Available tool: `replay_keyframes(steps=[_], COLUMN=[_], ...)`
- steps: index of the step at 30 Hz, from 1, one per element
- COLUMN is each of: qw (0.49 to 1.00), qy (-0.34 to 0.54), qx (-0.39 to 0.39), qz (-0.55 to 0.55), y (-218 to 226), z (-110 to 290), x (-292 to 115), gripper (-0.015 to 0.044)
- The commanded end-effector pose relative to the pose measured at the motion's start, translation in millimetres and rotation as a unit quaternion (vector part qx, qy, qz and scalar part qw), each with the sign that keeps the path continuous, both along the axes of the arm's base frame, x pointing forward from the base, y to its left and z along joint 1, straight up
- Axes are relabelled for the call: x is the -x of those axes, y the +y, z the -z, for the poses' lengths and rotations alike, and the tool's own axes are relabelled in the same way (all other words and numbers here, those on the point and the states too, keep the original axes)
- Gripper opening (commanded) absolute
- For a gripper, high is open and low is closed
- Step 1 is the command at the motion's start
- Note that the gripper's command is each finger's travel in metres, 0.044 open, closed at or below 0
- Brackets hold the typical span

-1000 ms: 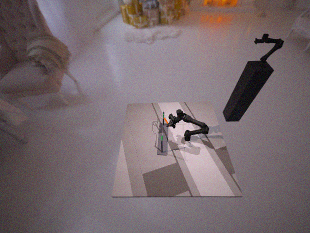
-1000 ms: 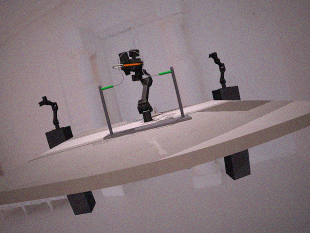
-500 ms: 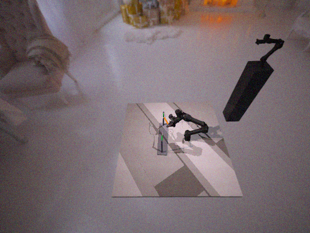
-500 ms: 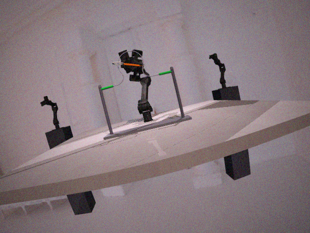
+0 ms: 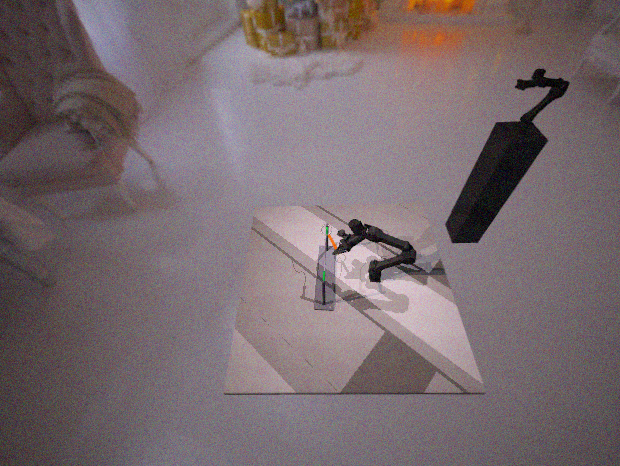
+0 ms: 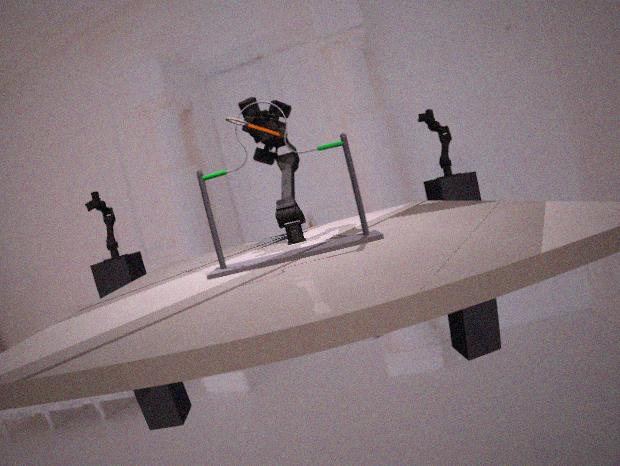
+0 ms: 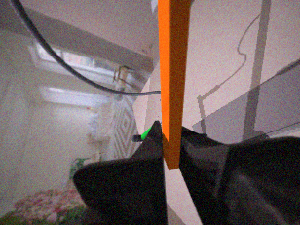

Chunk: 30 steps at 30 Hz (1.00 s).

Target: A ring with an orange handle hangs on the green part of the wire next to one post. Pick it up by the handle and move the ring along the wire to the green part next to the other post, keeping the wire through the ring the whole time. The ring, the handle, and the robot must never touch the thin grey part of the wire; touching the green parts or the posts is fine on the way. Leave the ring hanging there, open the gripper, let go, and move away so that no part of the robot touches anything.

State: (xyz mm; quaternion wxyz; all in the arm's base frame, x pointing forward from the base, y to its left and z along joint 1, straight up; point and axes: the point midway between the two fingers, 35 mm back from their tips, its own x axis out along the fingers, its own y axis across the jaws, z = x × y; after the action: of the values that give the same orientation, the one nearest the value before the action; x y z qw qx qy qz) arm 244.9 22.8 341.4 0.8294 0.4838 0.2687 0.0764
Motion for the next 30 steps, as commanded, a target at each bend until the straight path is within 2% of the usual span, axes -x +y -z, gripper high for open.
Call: replay_keyframes(steps=[1,30], qw=[0.999,0.970], qy=[0.003,0.018], qx=[0.034,0.242], qz=[0.001,0.005], y=[-2,-15], z=[2,16], x=[-1,0], gripper=[-0.0150,-0.0150])
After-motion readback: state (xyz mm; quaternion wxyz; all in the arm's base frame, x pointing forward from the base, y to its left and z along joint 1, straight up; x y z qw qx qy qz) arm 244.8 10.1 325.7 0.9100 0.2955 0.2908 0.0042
